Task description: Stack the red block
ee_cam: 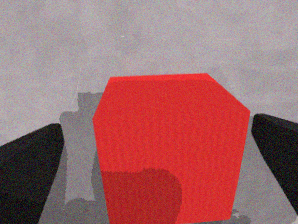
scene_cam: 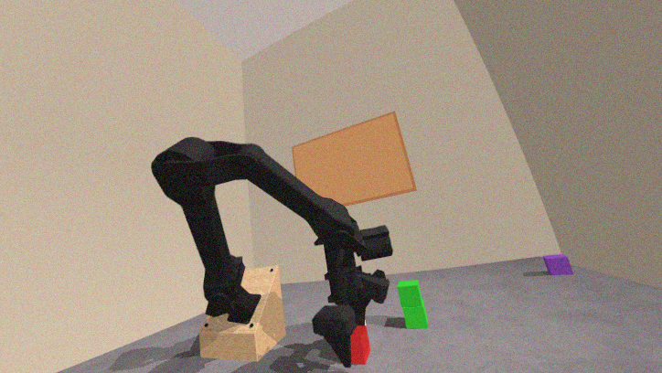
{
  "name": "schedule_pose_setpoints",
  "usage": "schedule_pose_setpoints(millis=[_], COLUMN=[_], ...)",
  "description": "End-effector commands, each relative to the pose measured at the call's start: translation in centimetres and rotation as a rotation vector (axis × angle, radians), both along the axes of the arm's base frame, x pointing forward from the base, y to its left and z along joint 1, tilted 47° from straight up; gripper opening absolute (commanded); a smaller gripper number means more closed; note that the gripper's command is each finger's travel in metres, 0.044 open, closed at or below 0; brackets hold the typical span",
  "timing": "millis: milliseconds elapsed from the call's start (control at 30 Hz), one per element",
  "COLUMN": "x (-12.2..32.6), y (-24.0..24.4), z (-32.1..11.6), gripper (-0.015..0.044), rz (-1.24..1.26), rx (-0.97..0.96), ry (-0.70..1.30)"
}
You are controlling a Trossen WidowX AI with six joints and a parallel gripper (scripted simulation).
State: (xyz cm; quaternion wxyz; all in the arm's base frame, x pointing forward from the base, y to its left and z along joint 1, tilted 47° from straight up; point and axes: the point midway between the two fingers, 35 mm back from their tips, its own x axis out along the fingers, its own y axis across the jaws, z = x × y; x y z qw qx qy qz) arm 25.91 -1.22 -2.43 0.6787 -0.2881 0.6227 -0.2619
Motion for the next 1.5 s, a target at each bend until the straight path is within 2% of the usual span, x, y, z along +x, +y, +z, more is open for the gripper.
schedule_pose_setpoints(millis=[0, 333, 667, 900, 1067, 1467], x=[0.0, 0.0, 0.0, 0.0, 0.0, -0.6], y=[-0.2, -0.2, -0.2, -0.2, 0.7, 4.8], z=[-0.1, -0.1, -0.1, -0.1, 0.7, 4.6], gripper=[0.0440, 0.0440, 0.0177, 0.0131, 0.0000, 0.0000], rz=[0.006, 0.000, 0.000, 0.000, 0.002, 0.006], rx=[-0.006, -0.001, -0.001, -0.001, -0.001, -0.003], ry=[0.002, 0.001, 0.001, 0.001, 0.001, 0.002])
